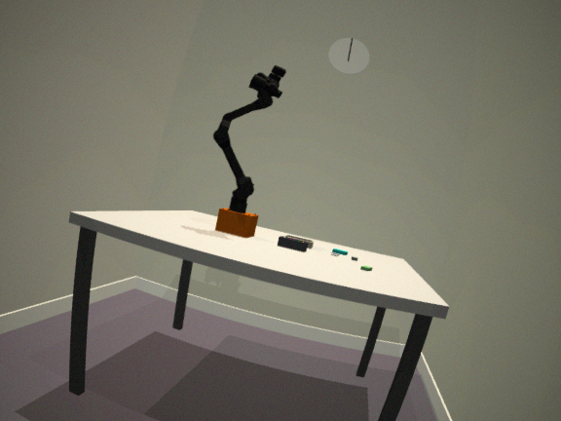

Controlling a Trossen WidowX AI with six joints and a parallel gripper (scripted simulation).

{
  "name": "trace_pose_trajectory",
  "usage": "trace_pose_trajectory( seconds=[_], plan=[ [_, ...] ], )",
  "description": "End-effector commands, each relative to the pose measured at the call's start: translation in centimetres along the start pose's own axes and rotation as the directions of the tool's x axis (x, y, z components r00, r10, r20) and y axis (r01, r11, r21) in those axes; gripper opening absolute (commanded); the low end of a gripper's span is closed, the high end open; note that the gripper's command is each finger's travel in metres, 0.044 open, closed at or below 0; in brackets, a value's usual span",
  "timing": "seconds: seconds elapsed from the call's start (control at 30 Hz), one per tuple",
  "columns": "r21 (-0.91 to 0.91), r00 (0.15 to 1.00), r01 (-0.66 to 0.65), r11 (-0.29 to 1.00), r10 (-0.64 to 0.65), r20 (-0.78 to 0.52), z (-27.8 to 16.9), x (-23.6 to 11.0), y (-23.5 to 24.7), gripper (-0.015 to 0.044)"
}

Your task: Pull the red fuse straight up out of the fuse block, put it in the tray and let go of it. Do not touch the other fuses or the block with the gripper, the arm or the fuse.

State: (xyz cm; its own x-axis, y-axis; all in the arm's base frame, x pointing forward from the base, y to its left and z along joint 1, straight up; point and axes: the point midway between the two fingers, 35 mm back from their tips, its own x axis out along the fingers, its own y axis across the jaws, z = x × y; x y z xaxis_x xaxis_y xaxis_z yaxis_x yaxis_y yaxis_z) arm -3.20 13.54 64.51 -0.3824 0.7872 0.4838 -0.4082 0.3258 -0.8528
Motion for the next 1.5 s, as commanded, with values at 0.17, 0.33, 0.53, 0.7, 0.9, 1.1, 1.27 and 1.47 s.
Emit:
trace_pose_trajectory(
  seconds=[0.17,0.33,0.53,0.7,0.9,1.1,1.27,1.47],
  plan=[
    [0.037,0.985,0.080,0.996,-0.073,-0.157,-7.0,-0.7,-0.8,0.0074],
    [0.055,0.928,0.160,0.986,-0.131,-0.349,-14.7,-2.7,-0.9,0.0074],
    [0.050,0.798,0.235,0.971,-0.163,-0.581,-23.3,-7.1,0.0,0.0074],
    [0.040,0.638,0.264,0.964,-0.144,-0.756,-29.9,-12.1,1.8,0.0074],
    [0.052,0.395,0.255,0.965,-0.055,-0.917,-36.4,-19.7,5.5,0.0074],
    [0.117,0.127,0.225,0.967,0.090,-0.988,-40.5,-27.9,10.6,0.0074],
    [0.221,-0.088,0.204,0.954,0.243,-0.966,-41.8,-34.8,15.7,0.0074],
    [0.405,-0.314,0.207,0.890,0.453,-0.835,-40.6,-42.5,22.5,0.0074]
  ],
)
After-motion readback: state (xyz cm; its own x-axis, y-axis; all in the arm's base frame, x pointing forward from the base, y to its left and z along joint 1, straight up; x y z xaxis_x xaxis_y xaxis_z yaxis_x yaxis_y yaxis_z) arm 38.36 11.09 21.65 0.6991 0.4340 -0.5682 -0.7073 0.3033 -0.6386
